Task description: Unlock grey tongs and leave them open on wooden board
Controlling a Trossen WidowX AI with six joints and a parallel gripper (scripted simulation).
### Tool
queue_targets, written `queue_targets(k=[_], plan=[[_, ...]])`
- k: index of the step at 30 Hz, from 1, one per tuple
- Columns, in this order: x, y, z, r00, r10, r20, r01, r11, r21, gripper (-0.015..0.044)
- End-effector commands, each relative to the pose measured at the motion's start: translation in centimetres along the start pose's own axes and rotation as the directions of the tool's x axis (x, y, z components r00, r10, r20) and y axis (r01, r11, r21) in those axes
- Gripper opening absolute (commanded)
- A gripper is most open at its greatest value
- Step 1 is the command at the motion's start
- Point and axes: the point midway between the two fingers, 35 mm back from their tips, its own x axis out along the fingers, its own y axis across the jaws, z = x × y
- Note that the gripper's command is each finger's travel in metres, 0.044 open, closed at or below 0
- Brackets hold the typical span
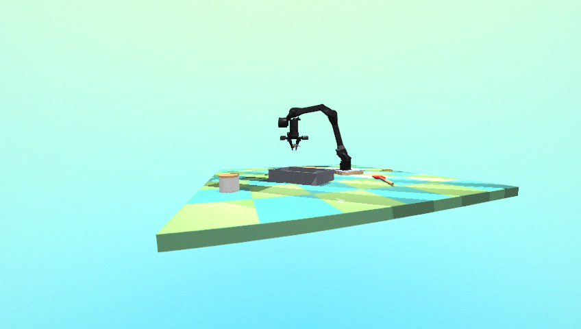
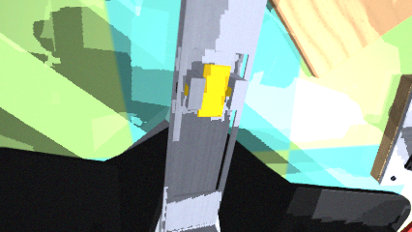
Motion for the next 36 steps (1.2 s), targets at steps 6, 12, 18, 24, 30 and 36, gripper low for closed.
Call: queue_targets(k=[6,12,18,24,30,36], plan=[[-0.3,0.0,1.3,1.0,0.002,-0.004,-0.002,0.998,-0.064,-0.015],[-0.3,-0.4,4.5,1.0,0.001,-0.001,-0.001,0.986,-0.167,-0.015],[-0.3,-1.1,7.9,1.0,0.0,0.002,0.001,0.962,-0.274,-0.015],[-0.3,-2.1,11.2,1.0,0.0,0.006,0.003,0.927,-0.376,-0.015],[-0.3,-3.6,14.4,1.0,-0.002,0.009,0.006,0.88,-0.476,-0.015],[-0.3,-5.3,17.5,1.0,-0.003,0.011,0.009,0.822,-0.57,-0.015]])
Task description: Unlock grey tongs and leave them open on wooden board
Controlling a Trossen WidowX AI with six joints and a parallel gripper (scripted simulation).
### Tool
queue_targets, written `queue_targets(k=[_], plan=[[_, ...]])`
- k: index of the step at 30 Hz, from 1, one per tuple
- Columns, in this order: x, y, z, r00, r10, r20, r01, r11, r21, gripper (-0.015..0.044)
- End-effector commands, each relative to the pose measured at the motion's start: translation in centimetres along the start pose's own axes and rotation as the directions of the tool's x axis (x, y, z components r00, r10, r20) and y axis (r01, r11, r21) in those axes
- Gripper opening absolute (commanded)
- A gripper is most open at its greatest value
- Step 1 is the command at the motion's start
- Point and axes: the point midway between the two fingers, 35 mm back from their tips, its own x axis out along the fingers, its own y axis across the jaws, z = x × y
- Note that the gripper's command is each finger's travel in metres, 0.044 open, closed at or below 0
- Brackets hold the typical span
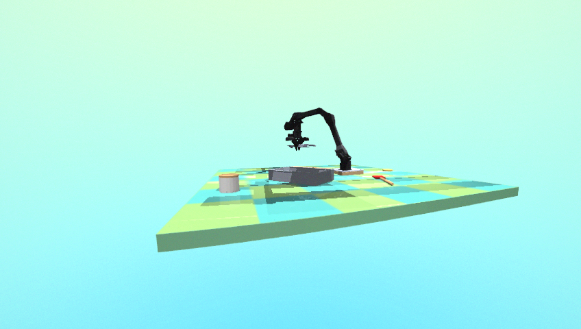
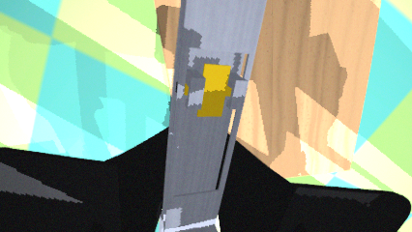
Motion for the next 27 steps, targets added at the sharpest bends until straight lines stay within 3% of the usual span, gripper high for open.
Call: queue_targets(k=[1,12,27], plan=[[-0.1,-2.3,1.2,1.0,0.003,0.001,-0.002,0.996,-0.085,-0.015],[-0.1,-7.5,3.3,1.0,-0.001,0.002,0.001,0.967,-0.254,-0.015],[-0.3,-7.6,3.5,0.999,0.012,0.045,0.0,0.968,-0.253,-0.015]])
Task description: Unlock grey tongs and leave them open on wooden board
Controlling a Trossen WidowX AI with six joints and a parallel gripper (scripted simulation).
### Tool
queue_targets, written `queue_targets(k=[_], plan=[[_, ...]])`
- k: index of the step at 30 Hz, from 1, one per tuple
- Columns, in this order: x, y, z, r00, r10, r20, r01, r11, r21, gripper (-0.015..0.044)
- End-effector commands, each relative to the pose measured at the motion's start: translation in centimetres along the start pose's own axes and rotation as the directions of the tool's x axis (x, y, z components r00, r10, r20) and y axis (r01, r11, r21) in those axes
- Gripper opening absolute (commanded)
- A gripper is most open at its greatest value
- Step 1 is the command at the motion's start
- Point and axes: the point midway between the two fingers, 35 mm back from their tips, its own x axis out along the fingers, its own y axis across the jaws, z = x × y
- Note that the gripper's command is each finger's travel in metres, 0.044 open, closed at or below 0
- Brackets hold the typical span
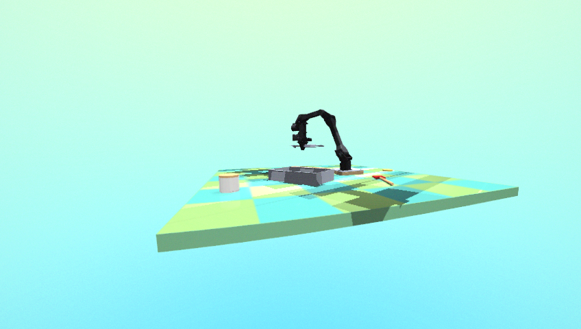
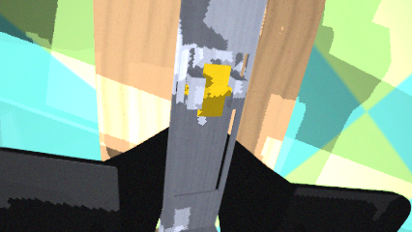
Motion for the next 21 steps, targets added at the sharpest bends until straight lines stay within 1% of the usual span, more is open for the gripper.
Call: queue_targets(k=[1,11,21], plan=[[-0.3,0.0,0.1,0.999,0.005,0.049,-0.004,1.0,-0.001,-0.015],[-1.0,-0.2,0.6,0.973,0.008,0.229,-0.011,1.0,0.012,-0.015],[-1.9,-0.3,0.8,0.917,0.01,0.4,-0.017,1.0,0.014,-0.015]])
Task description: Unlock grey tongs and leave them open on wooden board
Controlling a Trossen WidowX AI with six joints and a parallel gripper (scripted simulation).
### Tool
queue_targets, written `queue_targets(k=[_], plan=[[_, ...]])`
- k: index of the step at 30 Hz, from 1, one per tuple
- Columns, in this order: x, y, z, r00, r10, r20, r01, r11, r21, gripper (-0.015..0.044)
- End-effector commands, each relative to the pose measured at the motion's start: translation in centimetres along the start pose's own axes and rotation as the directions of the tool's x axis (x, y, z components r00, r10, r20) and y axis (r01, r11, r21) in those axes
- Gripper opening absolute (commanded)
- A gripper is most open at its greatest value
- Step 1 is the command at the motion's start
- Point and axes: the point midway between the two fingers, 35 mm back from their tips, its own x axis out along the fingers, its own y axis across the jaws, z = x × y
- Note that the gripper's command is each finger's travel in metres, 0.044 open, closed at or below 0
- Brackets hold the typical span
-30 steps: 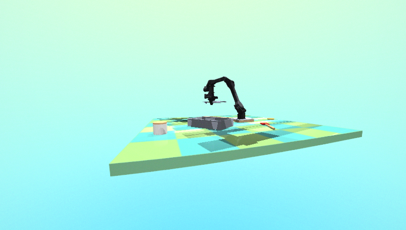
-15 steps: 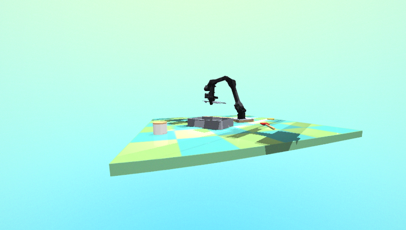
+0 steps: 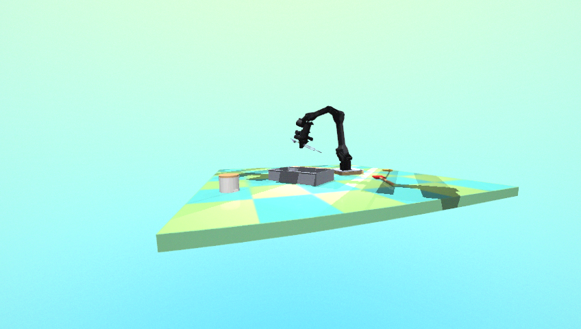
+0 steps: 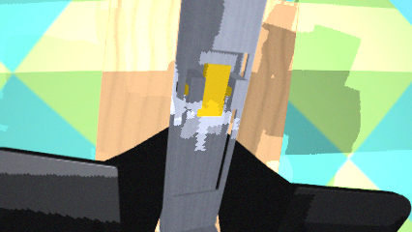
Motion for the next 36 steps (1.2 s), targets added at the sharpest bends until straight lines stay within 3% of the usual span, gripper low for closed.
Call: queue_targets(k=[1,18,36], plan=[[-0.6,0.0,0.2,0.996,0.005,0.086,-0.005,1.0,0.005,-0.015],[-2.6,0.0,0.3,0.923,0.006,0.385,-0.009,1.0,0.006,-0.015],[-5.2,0.1,-0.9,0.752,0.01,0.659,-0.005,1.0,-0.01,-0.015]])
